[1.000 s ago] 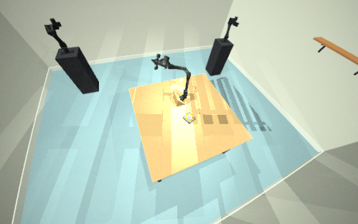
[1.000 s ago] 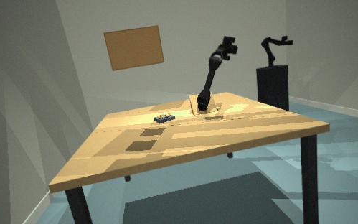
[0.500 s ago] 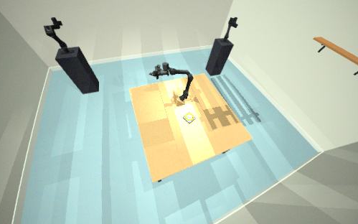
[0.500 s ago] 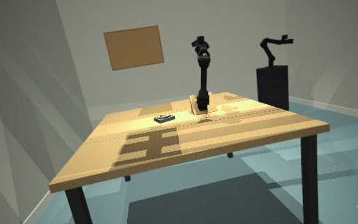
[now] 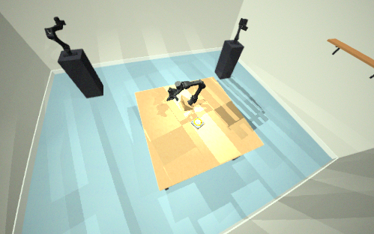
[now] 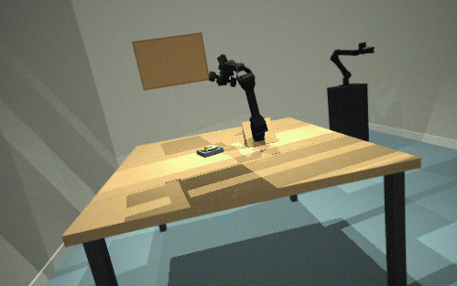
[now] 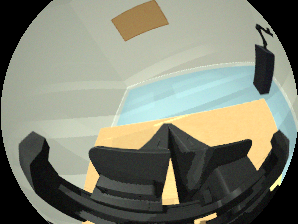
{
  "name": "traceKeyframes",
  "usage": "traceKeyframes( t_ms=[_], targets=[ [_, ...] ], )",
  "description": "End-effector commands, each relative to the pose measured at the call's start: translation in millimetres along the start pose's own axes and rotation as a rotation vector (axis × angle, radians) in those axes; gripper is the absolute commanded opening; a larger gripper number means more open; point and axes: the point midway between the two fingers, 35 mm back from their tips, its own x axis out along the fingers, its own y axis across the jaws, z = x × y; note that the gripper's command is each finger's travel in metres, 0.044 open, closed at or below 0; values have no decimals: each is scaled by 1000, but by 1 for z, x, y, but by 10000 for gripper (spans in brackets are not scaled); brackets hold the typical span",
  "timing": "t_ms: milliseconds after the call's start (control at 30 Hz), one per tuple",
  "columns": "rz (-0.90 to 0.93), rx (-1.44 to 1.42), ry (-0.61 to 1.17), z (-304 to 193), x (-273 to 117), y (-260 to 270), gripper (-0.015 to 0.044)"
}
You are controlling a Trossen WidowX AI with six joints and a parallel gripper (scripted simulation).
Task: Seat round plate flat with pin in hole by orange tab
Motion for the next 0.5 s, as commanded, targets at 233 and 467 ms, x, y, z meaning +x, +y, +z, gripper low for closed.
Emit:
traceKeyframes(
  t_ms=[233,467],
  targets=[
    [123,-578,396,-152,-5,94,0],
    [250,-962,678,-268,-34,129,0]
  ],
)
